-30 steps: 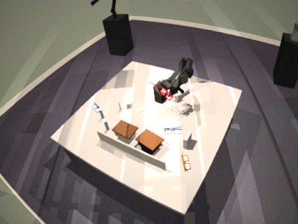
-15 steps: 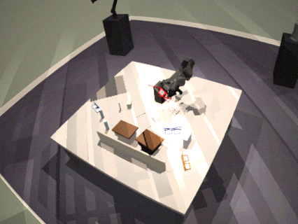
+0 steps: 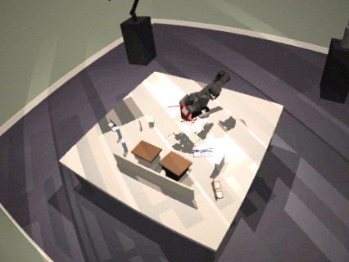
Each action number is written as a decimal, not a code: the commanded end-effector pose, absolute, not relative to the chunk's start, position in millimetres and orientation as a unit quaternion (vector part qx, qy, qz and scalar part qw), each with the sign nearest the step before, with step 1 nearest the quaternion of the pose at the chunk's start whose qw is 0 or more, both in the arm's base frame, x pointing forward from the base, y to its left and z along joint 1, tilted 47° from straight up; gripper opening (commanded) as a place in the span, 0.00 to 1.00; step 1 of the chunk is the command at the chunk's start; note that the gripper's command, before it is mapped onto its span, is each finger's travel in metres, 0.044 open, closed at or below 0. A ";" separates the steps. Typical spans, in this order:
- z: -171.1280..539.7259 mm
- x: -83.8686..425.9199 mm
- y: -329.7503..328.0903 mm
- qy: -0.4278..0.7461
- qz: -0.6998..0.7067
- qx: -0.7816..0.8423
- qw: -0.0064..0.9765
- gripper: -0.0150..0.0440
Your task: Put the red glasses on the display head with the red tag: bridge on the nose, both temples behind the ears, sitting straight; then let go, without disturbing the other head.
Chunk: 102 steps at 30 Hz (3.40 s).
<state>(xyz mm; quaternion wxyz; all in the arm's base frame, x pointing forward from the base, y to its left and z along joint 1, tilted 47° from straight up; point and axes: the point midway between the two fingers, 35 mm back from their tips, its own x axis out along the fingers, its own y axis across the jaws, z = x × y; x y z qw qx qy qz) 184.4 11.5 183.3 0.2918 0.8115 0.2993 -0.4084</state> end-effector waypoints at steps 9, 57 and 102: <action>162.1 207.4 1.4 0.372 -0.415 0.774 0.299 0.25; 48.8 252.4 -54.7 0.574 -0.278 0.731 0.243 0.25; 21.8 260.7 -23.9 0.575 -0.276 0.732 0.241 0.25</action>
